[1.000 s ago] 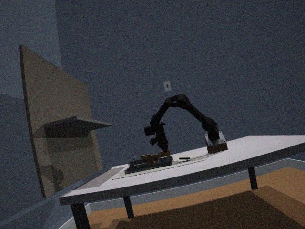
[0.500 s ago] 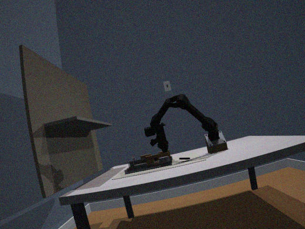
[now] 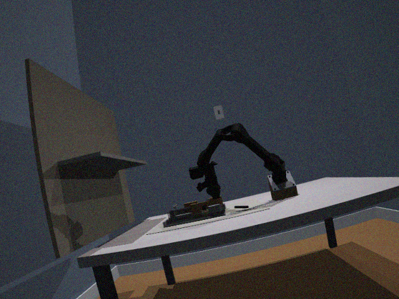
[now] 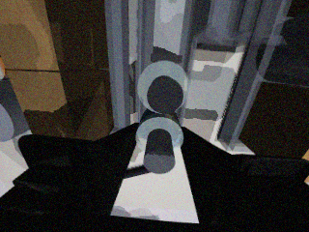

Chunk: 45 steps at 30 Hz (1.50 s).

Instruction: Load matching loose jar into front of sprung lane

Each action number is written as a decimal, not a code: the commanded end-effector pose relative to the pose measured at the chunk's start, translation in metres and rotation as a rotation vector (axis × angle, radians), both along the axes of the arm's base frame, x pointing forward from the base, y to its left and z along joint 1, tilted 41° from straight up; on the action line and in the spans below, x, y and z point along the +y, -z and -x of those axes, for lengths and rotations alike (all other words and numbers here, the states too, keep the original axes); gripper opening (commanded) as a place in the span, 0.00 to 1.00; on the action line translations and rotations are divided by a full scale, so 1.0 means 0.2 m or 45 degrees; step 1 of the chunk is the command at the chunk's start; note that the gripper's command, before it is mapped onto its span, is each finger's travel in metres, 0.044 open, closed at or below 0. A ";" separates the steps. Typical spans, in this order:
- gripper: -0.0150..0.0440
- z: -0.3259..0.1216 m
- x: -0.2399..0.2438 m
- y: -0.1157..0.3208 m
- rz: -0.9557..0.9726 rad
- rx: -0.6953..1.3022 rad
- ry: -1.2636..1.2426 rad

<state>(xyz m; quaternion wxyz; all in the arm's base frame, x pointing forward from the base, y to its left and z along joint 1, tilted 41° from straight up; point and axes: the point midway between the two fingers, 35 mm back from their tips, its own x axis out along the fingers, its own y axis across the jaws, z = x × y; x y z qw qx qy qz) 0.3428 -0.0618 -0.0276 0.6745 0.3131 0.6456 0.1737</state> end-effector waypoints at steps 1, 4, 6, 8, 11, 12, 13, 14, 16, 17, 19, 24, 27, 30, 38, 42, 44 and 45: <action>0.25 -0.02 0.00 0.00 -0.005 -0.029 0.007; 0.25 -0.02 0.01 0.00 -0.005 -0.029 0.007; 0.25 -0.02 0.01 0.01 -0.005 -0.029 0.007; 0.25 -0.02 0.01 0.01 -0.005 -0.029 0.007; 0.25 -0.02 0.02 0.01 -0.005 -0.029 0.007; 0.25 -0.02 0.02 0.02 -0.005 -0.029 0.007; 0.25 -0.02 0.02 0.02 -0.005 -0.029 0.007; 0.25 -0.02 0.02 0.02 -0.005 -0.029 0.007; 0.25 -0.02 0.02 0.02 -0.005 -0.029 0.007; 0.25 -0.02 0.02 0.02 -0.005 -0.029 0.007; 0.25 -0.02 0.03 0.02 -0.005 -0.029 0.007; 0.25 -0.02 0.03 0.03 -0.006 -0.029 0.007; 0.25 -0.02 0.04 0.03 -0.006 -0.029 0.007; 0.25 -0.02 0.04 0.03 -0.006 -0.029 0.007; 0.25 -0.01 0.04 0.03 -0.006 -0.028 0.007; 0.25 -0.01 0.04 0.03 -0.006 -0.028 0.007; 0.25 -0.01 0.04 0.03 -0.006 -0.028 0.007; 0.25 0.00 0.04 0.03 -0.006 -0.028 0.007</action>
